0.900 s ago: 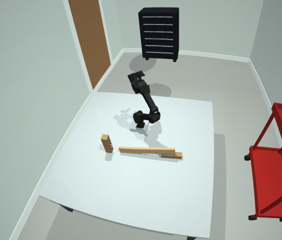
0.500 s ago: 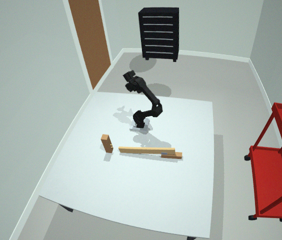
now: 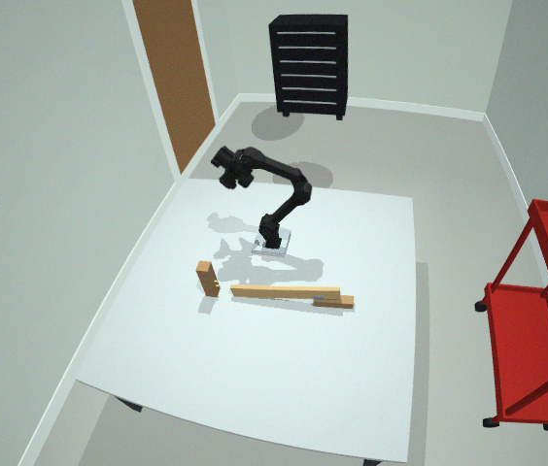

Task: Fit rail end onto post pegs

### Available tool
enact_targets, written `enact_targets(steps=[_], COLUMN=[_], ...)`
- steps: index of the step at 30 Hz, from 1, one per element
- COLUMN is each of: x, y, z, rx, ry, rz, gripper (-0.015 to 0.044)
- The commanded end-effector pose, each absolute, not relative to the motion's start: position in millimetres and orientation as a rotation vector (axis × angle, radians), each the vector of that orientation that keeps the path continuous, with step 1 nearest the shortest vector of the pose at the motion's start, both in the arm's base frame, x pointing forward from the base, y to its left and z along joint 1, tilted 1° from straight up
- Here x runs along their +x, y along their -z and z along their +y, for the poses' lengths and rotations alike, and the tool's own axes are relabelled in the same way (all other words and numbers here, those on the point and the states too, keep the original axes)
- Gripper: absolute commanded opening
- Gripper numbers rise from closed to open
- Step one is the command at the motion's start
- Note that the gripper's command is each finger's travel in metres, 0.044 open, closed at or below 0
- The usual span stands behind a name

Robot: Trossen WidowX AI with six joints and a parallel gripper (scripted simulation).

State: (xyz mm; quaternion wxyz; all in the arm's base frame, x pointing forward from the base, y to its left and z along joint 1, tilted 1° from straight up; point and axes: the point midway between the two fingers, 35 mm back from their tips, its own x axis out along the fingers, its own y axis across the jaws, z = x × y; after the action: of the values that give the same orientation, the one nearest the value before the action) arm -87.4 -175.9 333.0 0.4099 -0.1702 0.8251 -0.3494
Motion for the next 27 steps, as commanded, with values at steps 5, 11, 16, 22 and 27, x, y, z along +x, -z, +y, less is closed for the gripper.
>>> enact_targets(steps=[5,11,16,22,27], x=[-7,61,120,188,234], y=[-305,-284,-265,-238,-216], z=[-226,-238,-232,-205,-169], rx=[-0.661,-0.8,-0.9,-1.004,-1.102], ry=[0.599,0.393,0.215,-0.026,-0.257], rz=[1.878,1.738,1.623,1.496,1.403], gripper=[0.044,0.044,0.044,0.044,0.044])
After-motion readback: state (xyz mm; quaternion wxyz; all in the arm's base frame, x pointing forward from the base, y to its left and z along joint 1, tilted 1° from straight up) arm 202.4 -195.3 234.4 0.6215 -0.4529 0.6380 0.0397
